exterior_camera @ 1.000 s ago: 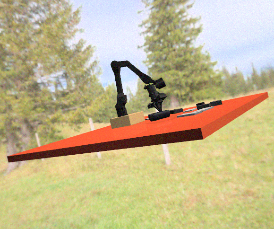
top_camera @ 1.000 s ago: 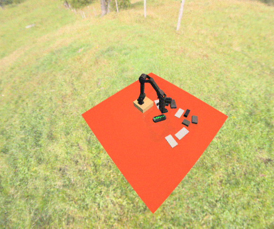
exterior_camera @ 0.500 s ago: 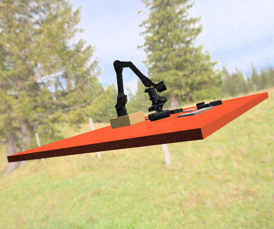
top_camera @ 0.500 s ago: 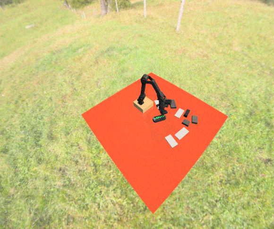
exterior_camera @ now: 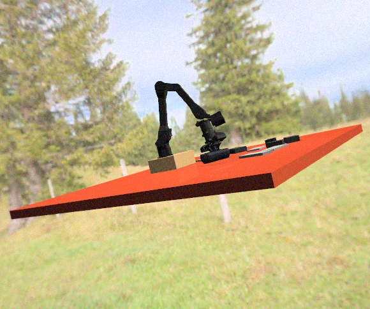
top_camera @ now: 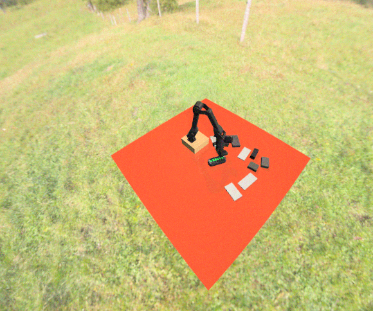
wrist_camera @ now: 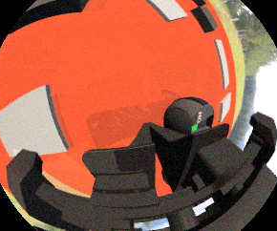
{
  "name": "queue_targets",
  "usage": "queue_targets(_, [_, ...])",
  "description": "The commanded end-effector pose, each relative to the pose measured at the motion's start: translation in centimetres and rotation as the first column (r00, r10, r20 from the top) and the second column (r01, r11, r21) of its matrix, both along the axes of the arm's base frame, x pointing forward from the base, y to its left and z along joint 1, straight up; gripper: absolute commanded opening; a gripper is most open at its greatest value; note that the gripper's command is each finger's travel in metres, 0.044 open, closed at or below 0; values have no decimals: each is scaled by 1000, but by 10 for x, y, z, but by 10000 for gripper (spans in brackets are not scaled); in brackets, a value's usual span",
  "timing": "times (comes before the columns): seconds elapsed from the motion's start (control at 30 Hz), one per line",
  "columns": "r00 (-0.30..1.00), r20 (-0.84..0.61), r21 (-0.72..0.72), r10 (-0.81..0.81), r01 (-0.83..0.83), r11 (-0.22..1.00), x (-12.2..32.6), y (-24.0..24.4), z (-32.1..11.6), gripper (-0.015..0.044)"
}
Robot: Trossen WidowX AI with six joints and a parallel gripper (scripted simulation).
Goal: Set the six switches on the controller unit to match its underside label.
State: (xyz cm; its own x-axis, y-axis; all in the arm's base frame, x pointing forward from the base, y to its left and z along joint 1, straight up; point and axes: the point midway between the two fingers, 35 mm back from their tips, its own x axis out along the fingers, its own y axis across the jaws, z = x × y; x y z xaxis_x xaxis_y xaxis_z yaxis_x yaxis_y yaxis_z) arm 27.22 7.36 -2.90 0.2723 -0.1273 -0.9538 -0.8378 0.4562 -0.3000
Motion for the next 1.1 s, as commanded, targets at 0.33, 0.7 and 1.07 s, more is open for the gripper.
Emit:
queue_targets(0.33, [1000,4,-3,1,-1,1000,6,-3,0,0])
queue_targets(0.7, [1000,4,-3,1,-1,1000,10,-5,1,0])
queue_targets(1.07, [1000,5,-4,1,-1,1000,18,-8,1,0])
